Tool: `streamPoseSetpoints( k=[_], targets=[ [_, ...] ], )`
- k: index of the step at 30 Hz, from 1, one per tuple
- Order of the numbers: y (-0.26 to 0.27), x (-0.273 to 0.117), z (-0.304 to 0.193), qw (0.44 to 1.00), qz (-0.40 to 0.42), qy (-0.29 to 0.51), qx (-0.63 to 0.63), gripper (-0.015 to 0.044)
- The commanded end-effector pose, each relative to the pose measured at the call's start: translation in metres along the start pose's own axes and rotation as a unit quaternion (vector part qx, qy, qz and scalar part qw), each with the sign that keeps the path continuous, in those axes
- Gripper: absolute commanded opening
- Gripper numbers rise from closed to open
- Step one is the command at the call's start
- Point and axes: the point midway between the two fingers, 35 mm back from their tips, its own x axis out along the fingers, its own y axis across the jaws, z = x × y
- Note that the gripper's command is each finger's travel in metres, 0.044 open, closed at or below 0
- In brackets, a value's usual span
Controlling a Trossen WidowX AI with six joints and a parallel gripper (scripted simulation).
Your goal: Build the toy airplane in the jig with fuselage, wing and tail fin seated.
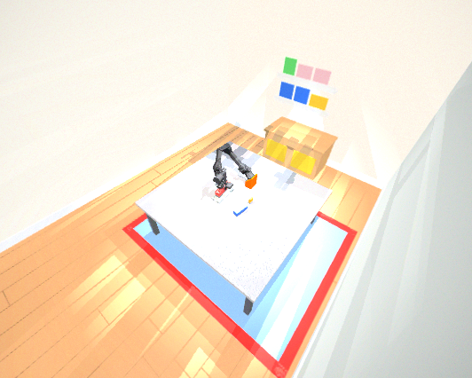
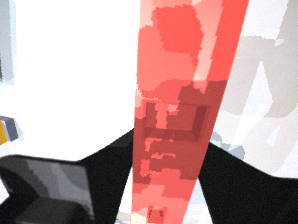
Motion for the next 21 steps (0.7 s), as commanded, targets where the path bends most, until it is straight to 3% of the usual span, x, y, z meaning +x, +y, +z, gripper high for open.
streamPoseSetpoints(
  k=[1, 2, 10, 21],
  targets=[
    [-0.0075, 0.003, -0.0031, 1.0, -0.005, -0.001, -0.005, 0.0],
    [-0.0078, 0.0031, -0.0033, 1.0, -0.005, -0.001, -0.005, 0.0],
    [-0.0079, 0.0032, -0.0032, 1.0, -0.005, -0.001, -0.005, 0.0195],
    [-0.0079, 0.0032, -0.0032, 1.0, -0.005, -0.001, -0.005, 0.0195]
  ],
)
